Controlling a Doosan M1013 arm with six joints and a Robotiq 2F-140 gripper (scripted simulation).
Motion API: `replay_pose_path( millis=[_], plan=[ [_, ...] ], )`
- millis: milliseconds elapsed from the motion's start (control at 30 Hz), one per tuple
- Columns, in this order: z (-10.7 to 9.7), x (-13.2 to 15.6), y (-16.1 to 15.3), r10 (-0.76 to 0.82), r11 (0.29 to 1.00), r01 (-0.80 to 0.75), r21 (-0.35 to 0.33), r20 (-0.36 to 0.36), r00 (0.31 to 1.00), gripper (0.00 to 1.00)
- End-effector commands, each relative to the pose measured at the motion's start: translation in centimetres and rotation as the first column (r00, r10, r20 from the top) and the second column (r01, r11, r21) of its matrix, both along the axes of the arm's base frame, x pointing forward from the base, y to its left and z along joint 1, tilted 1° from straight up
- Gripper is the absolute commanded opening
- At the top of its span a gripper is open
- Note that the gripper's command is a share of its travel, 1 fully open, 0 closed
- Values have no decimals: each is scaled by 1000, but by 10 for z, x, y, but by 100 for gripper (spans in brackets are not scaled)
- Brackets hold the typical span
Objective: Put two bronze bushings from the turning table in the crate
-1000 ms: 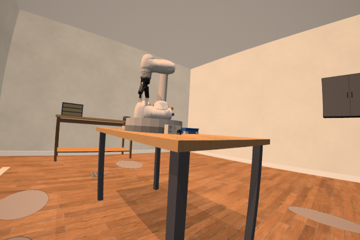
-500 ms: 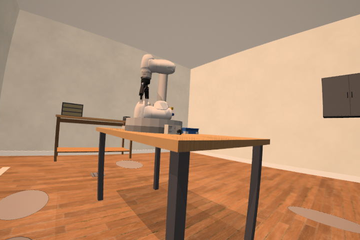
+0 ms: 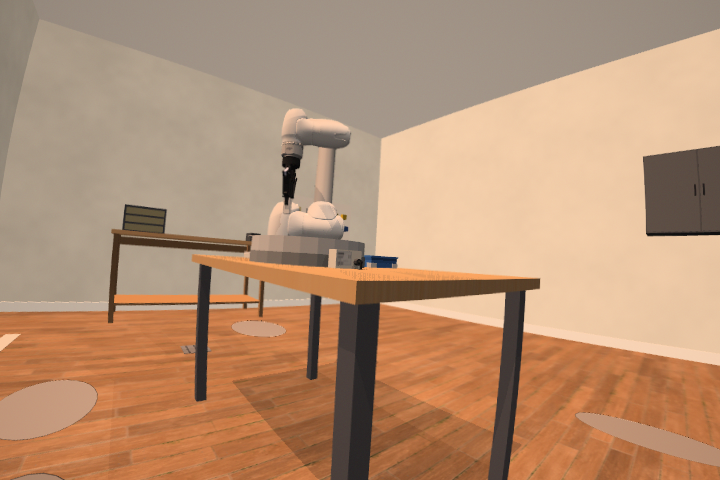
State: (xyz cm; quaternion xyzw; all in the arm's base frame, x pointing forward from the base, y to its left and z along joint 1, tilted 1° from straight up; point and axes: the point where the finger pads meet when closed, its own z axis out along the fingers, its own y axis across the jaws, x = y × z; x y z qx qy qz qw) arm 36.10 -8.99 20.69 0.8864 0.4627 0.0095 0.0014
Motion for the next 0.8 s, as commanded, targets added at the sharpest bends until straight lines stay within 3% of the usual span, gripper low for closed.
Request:
replay_pose_path(
  millis=[0,767],
  plan=[
    [0,0,0,0,1000,0,0,0,1000,7],
    [0,0,0,0,1000,0,0,0,1000,10]
  ],
)
